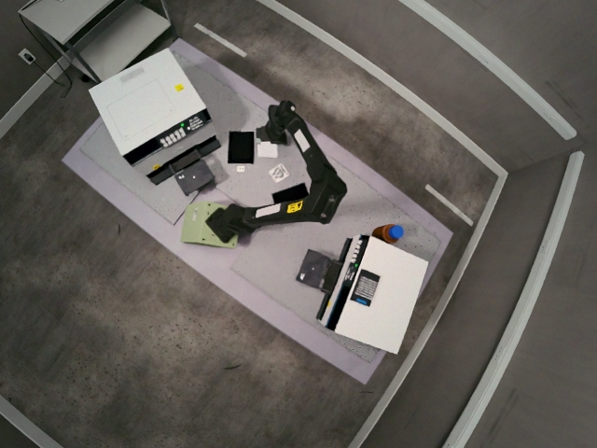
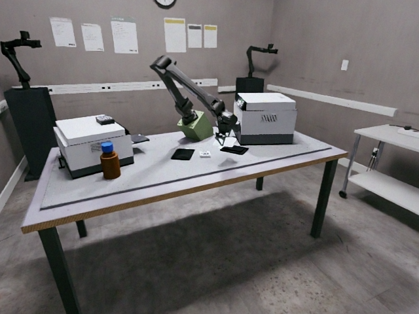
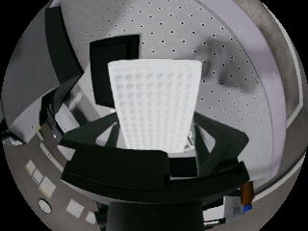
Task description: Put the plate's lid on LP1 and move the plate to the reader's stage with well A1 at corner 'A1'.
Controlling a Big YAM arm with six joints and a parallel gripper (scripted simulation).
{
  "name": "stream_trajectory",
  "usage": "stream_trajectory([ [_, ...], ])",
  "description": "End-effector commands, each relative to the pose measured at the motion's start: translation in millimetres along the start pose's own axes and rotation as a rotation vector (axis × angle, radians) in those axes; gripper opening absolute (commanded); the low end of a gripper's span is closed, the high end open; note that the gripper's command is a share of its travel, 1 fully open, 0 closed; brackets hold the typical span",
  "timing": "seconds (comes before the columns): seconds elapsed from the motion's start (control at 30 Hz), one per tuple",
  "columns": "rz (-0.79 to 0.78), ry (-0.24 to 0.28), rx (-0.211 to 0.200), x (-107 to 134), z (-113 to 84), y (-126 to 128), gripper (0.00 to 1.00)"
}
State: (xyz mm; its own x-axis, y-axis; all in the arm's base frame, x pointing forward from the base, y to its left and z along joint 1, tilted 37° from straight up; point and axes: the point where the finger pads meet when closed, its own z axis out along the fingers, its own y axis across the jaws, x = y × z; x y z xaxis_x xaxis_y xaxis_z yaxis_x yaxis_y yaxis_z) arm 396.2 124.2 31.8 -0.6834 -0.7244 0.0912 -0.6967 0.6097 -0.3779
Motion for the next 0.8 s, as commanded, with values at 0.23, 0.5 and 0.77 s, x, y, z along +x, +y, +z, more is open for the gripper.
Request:
stream_trajectory([
  [0.23, -0.115, 0.015, 0.005, -5.6, -0.8, 23.4, 0.86],
  [0.5, -0.224, 0.023, 0.012, -11.3, -2.3, 47.0, 0.86],
  [0.77, -0.269, 0.014, 0.009, -11.0, -12.3, 55.1, 0.86],
])
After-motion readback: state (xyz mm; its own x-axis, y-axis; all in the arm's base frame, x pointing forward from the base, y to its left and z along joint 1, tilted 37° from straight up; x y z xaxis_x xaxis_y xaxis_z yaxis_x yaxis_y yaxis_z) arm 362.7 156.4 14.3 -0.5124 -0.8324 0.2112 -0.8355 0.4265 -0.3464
